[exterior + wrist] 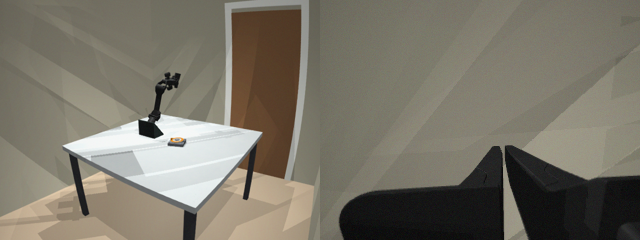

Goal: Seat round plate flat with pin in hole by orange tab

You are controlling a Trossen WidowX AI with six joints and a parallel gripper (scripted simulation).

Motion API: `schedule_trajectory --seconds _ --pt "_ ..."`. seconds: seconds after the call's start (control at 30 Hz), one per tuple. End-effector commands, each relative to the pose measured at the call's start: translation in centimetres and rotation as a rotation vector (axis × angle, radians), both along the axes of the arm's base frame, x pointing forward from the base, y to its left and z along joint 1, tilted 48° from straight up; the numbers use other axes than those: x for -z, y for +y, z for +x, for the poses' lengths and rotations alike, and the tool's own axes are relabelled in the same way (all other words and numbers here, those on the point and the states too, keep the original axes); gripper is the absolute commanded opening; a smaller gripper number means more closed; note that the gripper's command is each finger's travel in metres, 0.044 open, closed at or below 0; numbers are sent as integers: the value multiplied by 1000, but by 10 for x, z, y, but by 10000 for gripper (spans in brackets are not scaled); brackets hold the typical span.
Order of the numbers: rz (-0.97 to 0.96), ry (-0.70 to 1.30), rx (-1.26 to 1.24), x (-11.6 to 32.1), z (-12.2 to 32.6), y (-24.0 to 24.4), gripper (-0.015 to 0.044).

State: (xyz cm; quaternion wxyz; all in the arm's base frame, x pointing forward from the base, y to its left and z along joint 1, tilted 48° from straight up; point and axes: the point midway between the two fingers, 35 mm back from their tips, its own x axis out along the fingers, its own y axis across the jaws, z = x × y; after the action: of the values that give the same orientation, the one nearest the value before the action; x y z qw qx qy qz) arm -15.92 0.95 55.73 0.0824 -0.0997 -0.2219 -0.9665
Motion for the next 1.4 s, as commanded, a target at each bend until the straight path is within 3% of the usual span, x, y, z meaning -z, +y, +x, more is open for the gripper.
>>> schedule_trajectory --seconds 0.0,0.3,0.4,0.73,1.03,1.37 --pt "-55 -38 232 16 -7 73 0" --pt "-169 -114 686 62 35 208 0" --pt "-199 -137 766 75 52 230 0" --pt "-408 -253 1169 157 182 311 0" --pt "-613 -332 1437 234 303 312 0" --pt "-895 -396 1626 333 414 255 0"
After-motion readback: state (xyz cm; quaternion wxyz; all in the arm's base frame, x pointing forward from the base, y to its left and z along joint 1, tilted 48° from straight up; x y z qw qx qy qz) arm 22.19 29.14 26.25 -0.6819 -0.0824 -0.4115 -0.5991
